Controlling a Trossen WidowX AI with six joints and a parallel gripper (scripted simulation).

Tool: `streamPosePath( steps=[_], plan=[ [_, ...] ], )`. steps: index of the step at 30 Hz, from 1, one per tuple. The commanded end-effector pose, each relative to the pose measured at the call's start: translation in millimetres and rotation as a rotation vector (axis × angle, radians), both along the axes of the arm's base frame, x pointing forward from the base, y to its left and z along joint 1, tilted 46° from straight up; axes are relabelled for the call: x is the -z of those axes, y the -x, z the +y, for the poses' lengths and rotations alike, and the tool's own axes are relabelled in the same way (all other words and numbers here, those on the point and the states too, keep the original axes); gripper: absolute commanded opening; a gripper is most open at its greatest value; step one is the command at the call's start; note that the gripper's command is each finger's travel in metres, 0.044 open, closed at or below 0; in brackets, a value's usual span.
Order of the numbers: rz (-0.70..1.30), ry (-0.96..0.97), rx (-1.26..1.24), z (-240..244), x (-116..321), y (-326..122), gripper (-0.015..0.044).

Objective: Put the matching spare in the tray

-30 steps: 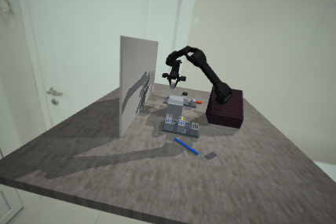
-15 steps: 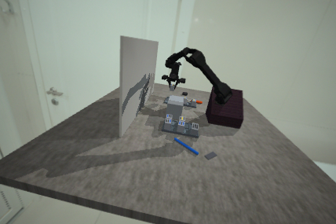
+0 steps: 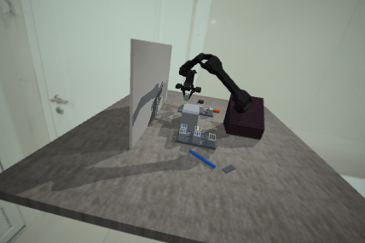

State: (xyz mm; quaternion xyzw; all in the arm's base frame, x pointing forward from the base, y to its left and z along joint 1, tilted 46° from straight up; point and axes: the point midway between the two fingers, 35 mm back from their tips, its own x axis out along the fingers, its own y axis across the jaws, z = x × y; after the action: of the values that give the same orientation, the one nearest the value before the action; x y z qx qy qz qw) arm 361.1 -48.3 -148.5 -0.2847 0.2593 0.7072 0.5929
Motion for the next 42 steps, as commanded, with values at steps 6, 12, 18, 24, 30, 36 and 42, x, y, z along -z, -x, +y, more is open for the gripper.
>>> streamPosePath(
  steps=[6,12,18,24,30,36,42],
  plan=[
    [0.007,-0.005,0.005,8,7,3,0.0],
    [0.007,-0.006,0.005,13,12,5,0.0],
    [0.007,-0.006,0.005,18,16,6,0.0],
    [0.007,-0.007,0.005,23,20,8,0.0],
    [0.008,-0.008,0.005,27,25,9,0.0],
    [0.008,-0.009,0.004,32,29,11,0.0],
    [0.008,-0.01,0.004,37,33,13,0.0]
  ],
)
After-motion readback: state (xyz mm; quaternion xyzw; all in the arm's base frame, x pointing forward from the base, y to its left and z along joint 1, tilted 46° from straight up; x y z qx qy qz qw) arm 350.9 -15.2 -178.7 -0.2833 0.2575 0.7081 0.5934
